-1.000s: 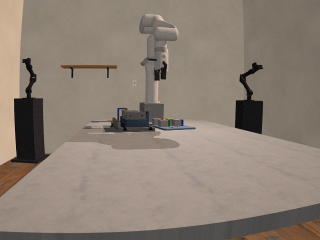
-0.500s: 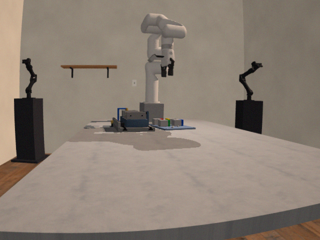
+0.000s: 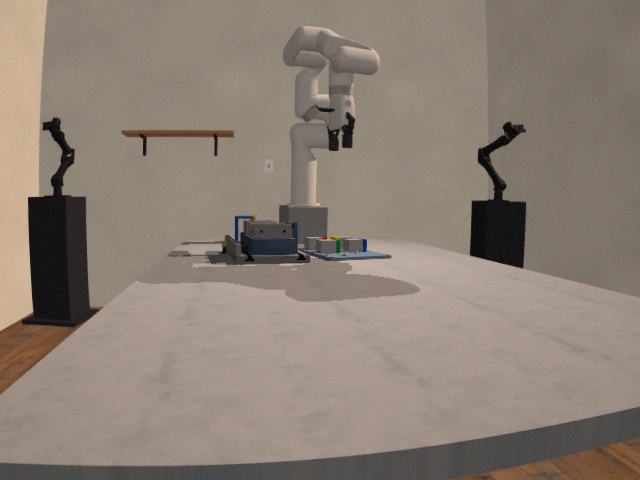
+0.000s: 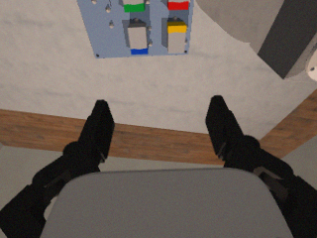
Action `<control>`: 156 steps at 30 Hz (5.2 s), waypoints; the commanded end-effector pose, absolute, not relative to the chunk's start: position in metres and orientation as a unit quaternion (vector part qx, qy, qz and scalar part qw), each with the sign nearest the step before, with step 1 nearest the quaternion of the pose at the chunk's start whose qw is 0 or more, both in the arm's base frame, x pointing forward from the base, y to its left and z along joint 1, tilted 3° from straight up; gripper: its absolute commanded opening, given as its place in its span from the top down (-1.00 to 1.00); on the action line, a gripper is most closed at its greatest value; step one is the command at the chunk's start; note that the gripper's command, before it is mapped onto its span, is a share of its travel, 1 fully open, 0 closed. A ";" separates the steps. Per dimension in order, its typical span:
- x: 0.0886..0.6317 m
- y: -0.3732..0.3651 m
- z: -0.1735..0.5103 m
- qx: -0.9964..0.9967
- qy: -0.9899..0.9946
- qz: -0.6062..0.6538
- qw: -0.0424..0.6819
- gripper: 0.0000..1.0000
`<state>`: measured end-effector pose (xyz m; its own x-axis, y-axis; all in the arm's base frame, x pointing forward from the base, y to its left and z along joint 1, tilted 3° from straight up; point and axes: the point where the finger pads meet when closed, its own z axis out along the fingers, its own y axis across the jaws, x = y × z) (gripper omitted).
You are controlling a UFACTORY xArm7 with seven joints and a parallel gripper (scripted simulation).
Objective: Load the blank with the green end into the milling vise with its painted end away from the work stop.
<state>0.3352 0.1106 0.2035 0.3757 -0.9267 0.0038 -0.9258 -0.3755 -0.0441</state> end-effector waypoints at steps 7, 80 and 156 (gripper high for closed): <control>0.334 0.115 0.207 -0.829 0.559 -0.015 0.018 -1.00; 0.341 0.100 0.198 -0.853 0.522 -0.016 0.017 -1.00; 0.358 0.094 0.152 -0.829 0.559 -0.015 0.018 -0.50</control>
